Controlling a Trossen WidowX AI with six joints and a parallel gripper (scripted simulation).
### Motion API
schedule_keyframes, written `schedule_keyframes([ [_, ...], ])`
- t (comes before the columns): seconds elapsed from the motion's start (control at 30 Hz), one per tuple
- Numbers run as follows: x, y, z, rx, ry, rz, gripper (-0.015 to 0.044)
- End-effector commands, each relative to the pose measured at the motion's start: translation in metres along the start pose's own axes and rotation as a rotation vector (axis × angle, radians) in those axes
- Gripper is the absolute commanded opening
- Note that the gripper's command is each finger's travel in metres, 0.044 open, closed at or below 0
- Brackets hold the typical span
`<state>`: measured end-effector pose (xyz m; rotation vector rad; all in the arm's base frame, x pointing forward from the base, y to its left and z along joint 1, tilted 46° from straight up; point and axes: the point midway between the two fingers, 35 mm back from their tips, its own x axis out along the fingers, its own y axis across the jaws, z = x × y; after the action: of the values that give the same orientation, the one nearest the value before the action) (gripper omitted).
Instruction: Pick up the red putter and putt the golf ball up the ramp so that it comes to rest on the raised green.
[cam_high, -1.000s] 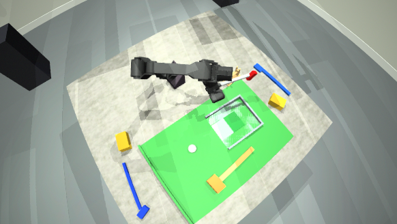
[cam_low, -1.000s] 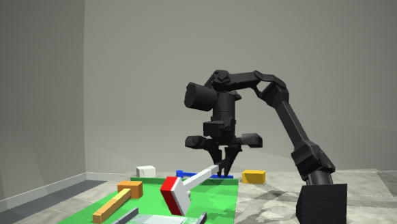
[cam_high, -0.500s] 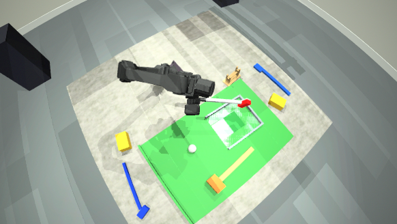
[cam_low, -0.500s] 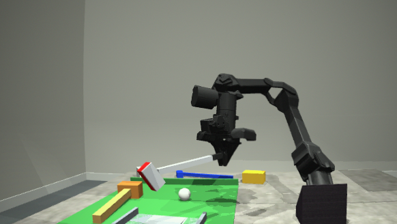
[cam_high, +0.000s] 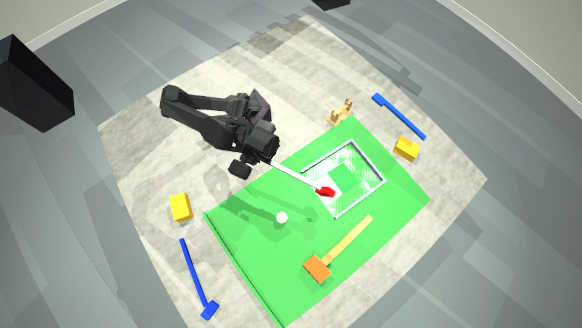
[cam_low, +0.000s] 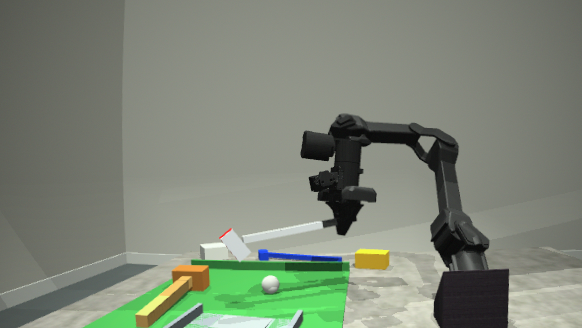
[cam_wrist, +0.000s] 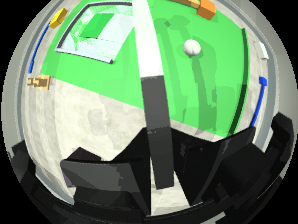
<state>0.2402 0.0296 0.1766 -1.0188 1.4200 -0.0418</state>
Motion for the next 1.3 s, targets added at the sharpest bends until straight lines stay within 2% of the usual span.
schedule_keyframes([
  [0.0,-0.004,-0.015,-0.020,0.109,0.003,-0.022,0.0000],
  [0.37,-0.012,-0.049,-0.078,0.414,0.031,-0.110,0.0000],
  [0.6,-0.009,-0.050,-0.079,0.429,0.040,-0.112,0.0000],
  [0.93,0.025,-0.053,-0.082,0.516,0.121,-0.115,0.0000],
  [1.27,0.035,-0.054,-0.083,0.523,0.127,-0.115,0.0000],
])
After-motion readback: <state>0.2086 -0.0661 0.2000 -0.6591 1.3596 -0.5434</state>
